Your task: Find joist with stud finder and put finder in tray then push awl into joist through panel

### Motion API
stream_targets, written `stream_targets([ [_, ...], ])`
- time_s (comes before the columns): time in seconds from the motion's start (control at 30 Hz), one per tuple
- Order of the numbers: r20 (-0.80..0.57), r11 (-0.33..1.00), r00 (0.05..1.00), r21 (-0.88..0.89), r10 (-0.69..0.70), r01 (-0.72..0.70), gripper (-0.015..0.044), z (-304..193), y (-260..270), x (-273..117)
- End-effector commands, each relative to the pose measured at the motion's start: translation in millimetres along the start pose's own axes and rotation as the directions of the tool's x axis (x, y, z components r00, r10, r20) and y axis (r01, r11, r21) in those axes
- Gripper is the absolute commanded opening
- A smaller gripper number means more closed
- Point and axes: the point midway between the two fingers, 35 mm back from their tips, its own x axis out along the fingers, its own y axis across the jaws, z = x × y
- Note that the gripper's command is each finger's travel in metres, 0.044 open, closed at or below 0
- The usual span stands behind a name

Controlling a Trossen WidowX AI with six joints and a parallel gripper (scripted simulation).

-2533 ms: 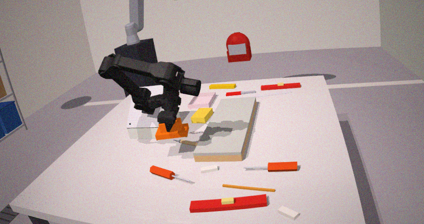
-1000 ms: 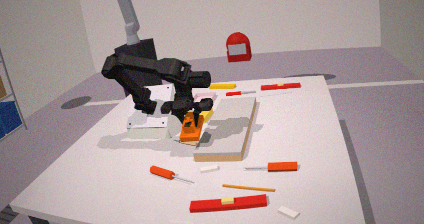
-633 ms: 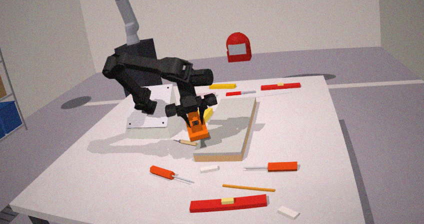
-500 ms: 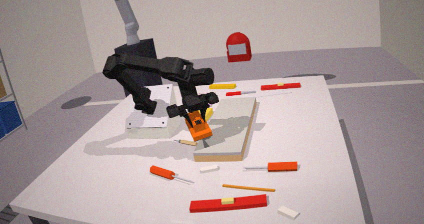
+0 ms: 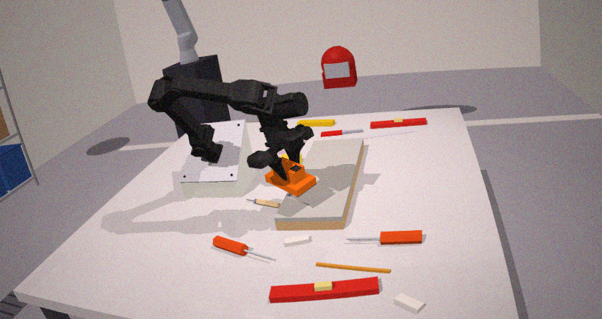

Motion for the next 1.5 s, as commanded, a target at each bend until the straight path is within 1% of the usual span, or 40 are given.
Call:
stream_targets([
  [0.0, 0.027, 0.989, 0.999, -0.145, 0.022, -0.018, 0.0000, 8, 8, -2],
  [0.2, 0.057, 0.944, 0.998, -0.330, 0.041, -0.020, 0.0000, 17, 14, -3],
  [0.47, 0.095, 0.843, 0.993, -0.538, 0.063, -0.002, 0.0000, 27, 22, -5],
  [0.63, 0.094, 0.842, 0.994, -0.539, 0.063, -0.002, 0.0000, 27, 22, 0],
  [1.47, 0.094, 0.840, 0.994, -0.543, 0.058, 0.002, 0.0000, 20, 17, 52],
])
